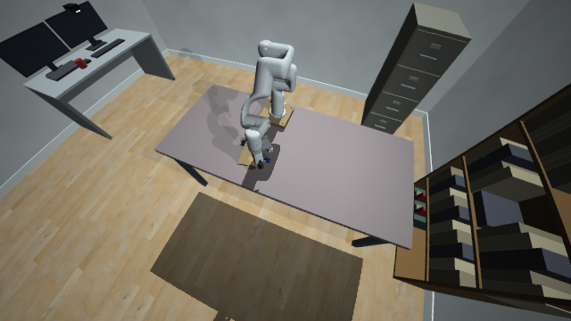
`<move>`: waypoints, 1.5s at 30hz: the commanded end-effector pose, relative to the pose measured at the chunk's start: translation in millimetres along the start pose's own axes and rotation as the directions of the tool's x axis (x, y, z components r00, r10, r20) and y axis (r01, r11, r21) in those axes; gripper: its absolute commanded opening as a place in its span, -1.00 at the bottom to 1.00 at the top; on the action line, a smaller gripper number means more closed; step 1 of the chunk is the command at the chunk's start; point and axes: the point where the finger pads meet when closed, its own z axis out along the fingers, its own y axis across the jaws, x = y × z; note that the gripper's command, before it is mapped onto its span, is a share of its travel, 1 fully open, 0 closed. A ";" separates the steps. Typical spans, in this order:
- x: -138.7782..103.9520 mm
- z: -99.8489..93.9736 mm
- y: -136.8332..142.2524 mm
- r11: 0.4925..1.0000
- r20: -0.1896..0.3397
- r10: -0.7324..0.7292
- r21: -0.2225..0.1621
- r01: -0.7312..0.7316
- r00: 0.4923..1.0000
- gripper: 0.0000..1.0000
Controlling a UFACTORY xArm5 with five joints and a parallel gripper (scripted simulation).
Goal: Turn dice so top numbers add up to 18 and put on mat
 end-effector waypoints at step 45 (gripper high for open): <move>111.0 -44.5 -104.9 0.998 0.012 0.061 -0.021 -0.060 0.998 1.00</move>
